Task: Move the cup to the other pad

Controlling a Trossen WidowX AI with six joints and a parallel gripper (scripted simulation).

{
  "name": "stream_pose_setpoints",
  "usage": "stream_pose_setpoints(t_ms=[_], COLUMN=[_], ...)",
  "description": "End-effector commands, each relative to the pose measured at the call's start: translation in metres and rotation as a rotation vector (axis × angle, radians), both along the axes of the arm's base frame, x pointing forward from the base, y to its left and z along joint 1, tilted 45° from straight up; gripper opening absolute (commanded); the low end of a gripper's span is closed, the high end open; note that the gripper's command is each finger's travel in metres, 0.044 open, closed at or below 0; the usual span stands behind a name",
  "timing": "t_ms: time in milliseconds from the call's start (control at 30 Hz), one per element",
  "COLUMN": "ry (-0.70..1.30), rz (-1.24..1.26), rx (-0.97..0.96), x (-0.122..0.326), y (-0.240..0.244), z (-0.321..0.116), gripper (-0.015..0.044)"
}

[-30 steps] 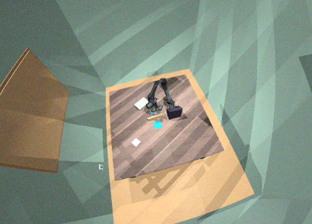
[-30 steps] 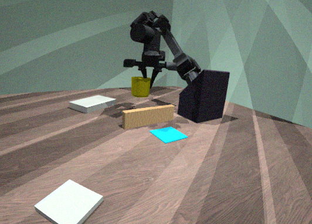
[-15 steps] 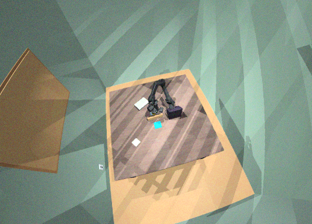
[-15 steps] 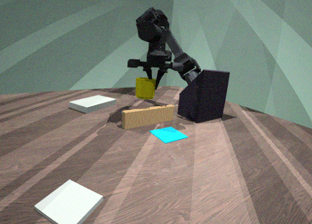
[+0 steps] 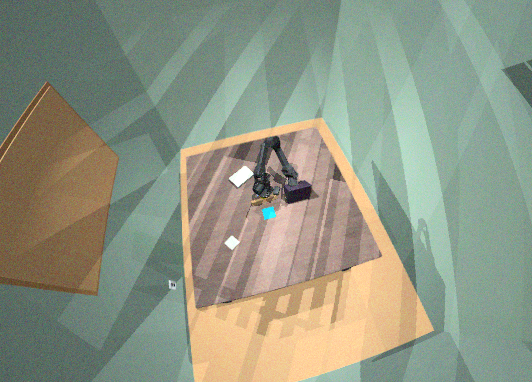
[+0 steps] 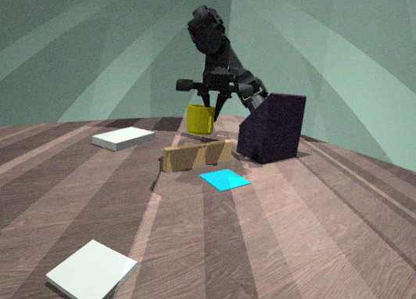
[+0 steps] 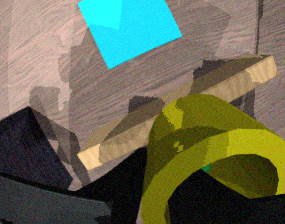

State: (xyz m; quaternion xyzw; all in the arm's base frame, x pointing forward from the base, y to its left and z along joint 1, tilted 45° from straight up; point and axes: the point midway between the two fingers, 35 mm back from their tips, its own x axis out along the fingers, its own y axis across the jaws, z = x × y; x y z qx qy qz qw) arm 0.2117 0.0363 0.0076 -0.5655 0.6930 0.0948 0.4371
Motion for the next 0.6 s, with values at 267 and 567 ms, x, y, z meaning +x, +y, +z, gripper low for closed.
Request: stream_pose_setpoints(t_ms=[267, 567], ry=[-0.004, -0.004], rz=[-0.003, -0.003], rx=[0.005, 0.006], x=[-0.001, -0.003], y=[0.020, 0.033], z=[-0.018, -0.030], gripper=[0.0000, 0.0000])
